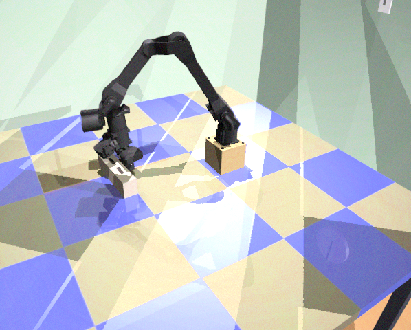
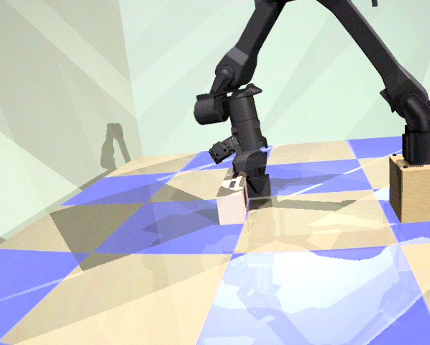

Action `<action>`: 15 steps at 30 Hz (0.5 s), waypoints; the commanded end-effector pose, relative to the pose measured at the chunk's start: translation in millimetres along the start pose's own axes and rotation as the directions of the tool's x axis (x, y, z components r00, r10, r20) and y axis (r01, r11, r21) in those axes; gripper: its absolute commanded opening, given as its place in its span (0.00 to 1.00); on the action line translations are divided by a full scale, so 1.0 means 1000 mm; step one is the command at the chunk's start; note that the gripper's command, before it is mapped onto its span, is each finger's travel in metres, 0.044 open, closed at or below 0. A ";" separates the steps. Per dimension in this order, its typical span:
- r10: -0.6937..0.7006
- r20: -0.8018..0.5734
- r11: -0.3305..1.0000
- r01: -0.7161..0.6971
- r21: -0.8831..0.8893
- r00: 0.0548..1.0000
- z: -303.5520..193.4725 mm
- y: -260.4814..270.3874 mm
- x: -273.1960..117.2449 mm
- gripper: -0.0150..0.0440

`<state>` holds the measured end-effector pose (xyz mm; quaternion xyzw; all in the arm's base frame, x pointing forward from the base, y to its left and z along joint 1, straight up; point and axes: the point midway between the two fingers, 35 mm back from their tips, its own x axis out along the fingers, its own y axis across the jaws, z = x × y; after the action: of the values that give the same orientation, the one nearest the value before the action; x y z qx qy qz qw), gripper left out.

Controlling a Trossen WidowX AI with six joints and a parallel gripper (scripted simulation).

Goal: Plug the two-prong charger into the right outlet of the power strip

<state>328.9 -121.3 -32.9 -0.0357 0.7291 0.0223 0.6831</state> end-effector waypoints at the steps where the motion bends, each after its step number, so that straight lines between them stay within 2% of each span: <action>1: -0.001 0.001 1.000 0.001 0.000 1.000 0.000 0.000 0.000 0.25; 7: -0.001 0.001 1.000 0.001 0.000 1.000 0.000 0.000 0.000 0.25; 15: -0.001 0.001 1.000 0.001 0.000 1.000 0.000 0.000 0.000 0.61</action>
<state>328.7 -121.2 -32.9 -0.0356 0.7294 0.0225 0.6827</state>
